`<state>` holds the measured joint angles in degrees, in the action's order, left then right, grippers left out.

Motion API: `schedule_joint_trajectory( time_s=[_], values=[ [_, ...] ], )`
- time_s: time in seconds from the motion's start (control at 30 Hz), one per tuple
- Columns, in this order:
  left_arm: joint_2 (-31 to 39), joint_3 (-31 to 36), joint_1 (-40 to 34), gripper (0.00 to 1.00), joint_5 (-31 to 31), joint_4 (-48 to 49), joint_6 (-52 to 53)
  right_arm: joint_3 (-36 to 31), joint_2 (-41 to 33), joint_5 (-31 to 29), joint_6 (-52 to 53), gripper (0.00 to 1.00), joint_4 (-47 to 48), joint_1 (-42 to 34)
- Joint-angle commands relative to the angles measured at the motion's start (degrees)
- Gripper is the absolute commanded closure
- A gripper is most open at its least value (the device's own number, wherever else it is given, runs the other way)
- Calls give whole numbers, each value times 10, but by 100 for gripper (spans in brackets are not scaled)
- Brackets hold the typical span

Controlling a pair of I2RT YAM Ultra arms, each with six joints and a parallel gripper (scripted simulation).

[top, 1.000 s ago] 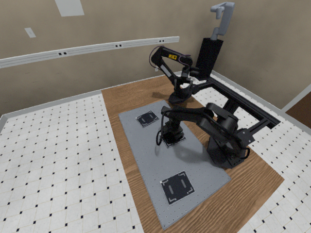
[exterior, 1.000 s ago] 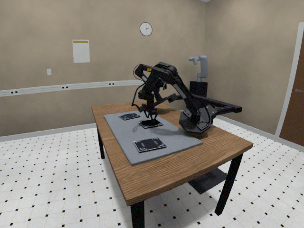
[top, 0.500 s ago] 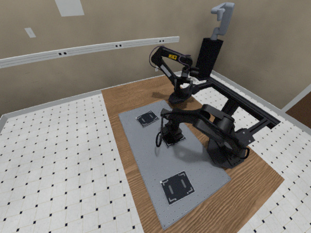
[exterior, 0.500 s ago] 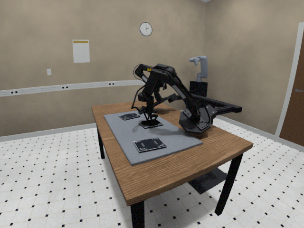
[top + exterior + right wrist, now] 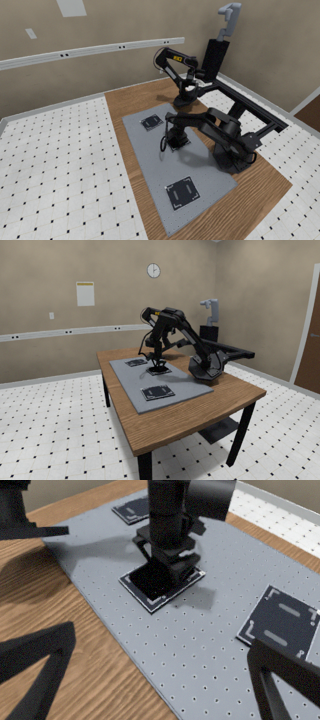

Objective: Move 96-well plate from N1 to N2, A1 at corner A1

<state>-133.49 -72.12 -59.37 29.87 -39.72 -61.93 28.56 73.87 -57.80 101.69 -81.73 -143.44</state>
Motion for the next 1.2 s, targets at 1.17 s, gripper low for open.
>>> schedule_joint_trajectory(
  time_s=[1.17],
  values=[
    [98, 23, 10, 21, 19, -53, 74, 28, 28, 28, -119, 0, 118, 20]
  ],
)
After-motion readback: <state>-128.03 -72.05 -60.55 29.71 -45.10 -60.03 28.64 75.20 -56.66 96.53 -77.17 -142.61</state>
